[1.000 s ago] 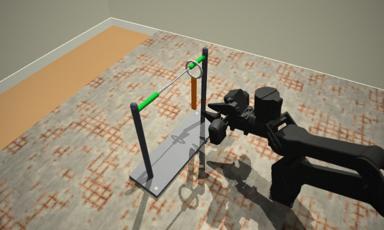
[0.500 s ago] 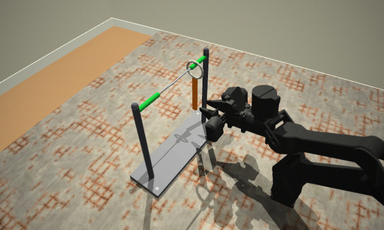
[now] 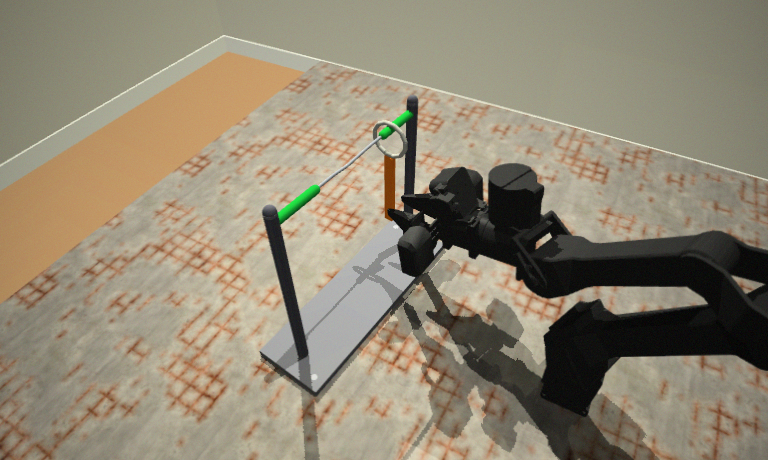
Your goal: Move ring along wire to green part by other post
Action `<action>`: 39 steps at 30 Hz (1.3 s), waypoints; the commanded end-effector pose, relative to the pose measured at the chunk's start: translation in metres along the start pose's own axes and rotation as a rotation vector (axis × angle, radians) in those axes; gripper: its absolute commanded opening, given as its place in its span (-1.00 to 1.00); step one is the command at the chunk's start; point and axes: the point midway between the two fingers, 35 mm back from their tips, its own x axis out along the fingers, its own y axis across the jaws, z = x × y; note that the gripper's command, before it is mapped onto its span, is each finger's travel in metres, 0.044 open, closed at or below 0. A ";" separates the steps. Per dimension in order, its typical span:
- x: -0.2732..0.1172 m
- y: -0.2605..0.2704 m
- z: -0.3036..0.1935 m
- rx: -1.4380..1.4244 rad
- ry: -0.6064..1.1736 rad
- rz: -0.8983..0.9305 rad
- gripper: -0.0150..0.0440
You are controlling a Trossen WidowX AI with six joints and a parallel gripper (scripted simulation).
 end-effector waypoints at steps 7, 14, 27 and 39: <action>0.016 0.000 0.000 0.004 0.000 -0.001 0.05; 0.026 0.000 -0.001 0.004 -0.001 -0.001 0.05; 0.045 0.002 -0.006 0.004 -0.003 -0.001 0.05; 0.046 0.002 -0.006 0.004 -0.003 -0.001 0.05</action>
